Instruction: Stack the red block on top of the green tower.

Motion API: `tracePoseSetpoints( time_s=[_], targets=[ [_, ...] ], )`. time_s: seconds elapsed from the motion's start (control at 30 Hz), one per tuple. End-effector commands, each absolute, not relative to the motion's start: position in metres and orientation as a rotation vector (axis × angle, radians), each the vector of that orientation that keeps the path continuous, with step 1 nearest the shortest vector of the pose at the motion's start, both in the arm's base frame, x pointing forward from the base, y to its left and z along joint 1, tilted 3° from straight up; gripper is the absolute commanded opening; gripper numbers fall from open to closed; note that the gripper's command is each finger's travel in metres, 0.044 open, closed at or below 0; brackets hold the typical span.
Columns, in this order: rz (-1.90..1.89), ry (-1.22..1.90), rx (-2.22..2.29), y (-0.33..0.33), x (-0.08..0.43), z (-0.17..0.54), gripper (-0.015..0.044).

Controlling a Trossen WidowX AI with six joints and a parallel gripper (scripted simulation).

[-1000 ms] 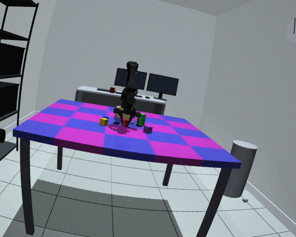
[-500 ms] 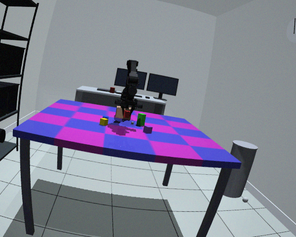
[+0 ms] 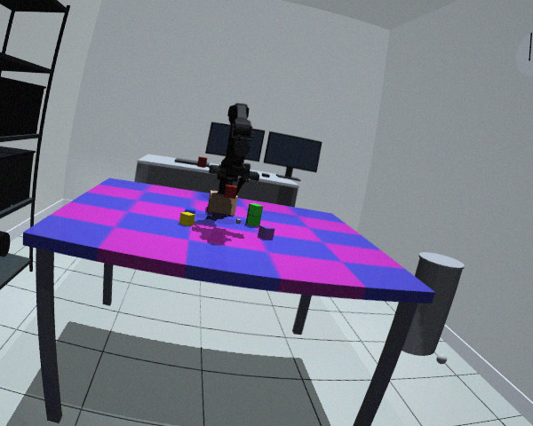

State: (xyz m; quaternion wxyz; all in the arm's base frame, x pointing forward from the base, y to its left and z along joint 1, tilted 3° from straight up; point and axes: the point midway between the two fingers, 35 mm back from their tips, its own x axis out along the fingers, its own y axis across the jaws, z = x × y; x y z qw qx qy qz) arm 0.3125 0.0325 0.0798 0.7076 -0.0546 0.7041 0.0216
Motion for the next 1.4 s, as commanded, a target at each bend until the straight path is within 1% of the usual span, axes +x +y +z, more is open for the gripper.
tracePoseSetpoints(
  time_s=[0.0, 0.23, 0.67, 1.17, 1.37],
  targets=[
    [0.048, 1.558, -0.114, 0.033, 0.312, 0.083, 0.0000],
    [0.050, 1.557, -0.110, 0.055, 0.297, 0.084, 0.0000],
    [0.055, 1.561, -0.106, 0.107, 0.245, 0.083, 0.0000],
    [0.057, 1.566, -0.104, 0.144, 0.187, 0.078, 0.0000],
    [0.057, 1.567, -0.104, 0.145, 0.185, 0.072, 0.0000]
  ],
)
